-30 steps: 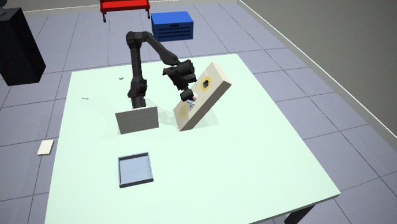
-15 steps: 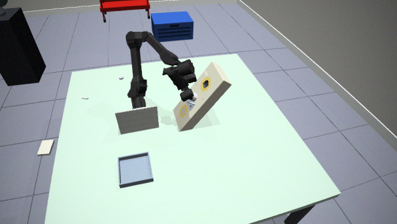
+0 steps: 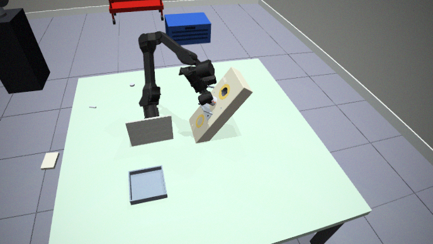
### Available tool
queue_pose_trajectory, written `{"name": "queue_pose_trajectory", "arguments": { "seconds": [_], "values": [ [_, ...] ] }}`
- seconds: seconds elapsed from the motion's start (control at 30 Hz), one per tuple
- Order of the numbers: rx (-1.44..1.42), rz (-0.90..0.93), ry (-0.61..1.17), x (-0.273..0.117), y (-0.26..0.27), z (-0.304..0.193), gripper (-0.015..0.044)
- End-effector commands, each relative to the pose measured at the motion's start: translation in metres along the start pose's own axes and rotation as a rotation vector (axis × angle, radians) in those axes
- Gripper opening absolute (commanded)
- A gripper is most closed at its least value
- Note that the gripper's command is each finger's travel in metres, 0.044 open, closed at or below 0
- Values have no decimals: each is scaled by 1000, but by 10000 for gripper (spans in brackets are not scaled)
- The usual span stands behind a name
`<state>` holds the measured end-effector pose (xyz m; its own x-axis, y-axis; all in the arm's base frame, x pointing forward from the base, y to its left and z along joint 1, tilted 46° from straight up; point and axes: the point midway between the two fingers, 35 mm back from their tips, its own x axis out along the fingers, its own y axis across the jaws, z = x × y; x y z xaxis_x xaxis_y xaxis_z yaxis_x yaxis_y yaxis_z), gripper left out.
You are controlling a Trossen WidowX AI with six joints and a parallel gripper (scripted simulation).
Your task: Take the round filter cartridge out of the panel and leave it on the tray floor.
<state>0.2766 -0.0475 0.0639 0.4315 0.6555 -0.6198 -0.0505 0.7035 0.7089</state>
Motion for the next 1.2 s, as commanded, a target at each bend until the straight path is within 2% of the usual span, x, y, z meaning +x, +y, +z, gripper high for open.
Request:
{"name": "queue_pose_trajectory", "arguments": {
  "seconds": [0.0, 0.37, 1.07, 1.17],
  "values": [
    [-4, -12, -11, -22, -4, 5, 0],
    [-3, -4, -11, -79, -1, 4, 0],
    [-8, -9, -13, -68, -88, 4, 0],
    [26, -15, 0, -69, -82, 1, 0]
  ]
}}
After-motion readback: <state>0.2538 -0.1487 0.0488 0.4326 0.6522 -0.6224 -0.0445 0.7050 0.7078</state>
